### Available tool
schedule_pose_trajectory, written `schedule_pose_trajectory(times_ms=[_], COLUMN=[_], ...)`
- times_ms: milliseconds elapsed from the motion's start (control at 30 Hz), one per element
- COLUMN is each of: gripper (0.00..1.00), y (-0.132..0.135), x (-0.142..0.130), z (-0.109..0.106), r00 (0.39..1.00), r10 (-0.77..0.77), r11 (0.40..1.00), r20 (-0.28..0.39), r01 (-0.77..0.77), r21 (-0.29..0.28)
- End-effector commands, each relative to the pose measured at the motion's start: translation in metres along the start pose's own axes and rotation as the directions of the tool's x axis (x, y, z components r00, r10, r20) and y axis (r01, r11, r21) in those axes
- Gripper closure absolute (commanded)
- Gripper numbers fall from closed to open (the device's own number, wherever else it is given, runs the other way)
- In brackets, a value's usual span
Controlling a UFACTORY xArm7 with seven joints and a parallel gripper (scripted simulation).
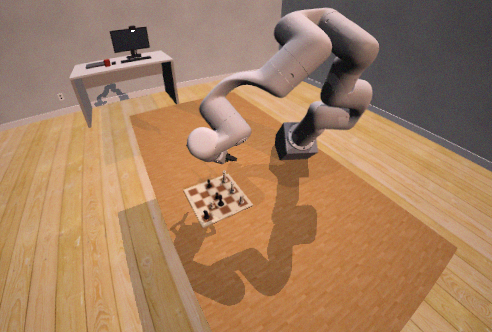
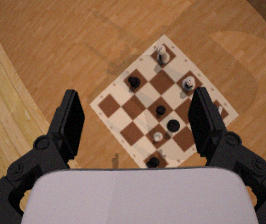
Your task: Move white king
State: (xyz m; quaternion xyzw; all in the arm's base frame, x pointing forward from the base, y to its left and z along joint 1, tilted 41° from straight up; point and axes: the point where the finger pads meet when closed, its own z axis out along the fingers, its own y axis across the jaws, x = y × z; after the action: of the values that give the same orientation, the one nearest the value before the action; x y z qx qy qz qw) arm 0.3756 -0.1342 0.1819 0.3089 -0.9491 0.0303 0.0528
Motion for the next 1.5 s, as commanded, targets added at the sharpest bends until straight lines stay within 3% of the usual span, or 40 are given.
schedule_pose_trajectory(times_ms=[0,100,133,400,433,1000,1067,1467], gripper=[0.0,0.0,0.0,0.0,0.0,0.0,0.0,0.0], y=[-0.009,-0.009,-0.009,-0.009,-0.007,-0.007,0.002,0.002], x=[0.017,0.017,0.027,0.027,0.034,0.034,0.04,0.04], z=[0.027,0.027,0.046,0.046,0.063,0.063,0.089,0.089], r00=[0.985,0.985,0.955,0.955,0.914,0.914,0.812,0.812], r10=[0.104,0.104,0.192,0.192,0.279,0.279,0.429,0.429], r11=[0.99,0.99,0.97,0.97,0.942,0.942,0.874,0.874], r20=[0.138,0.138,0.224,0.224,0.296,0.296,0.395,0.395], r01=[-0.09,-0.09,-0.151,-0.151,-0.2,-0.2,-0.263,-0.263], r21=[-0.106,-0.106,-0.189,-0.189,-0.269,-0.269,-0.408,-0.408])
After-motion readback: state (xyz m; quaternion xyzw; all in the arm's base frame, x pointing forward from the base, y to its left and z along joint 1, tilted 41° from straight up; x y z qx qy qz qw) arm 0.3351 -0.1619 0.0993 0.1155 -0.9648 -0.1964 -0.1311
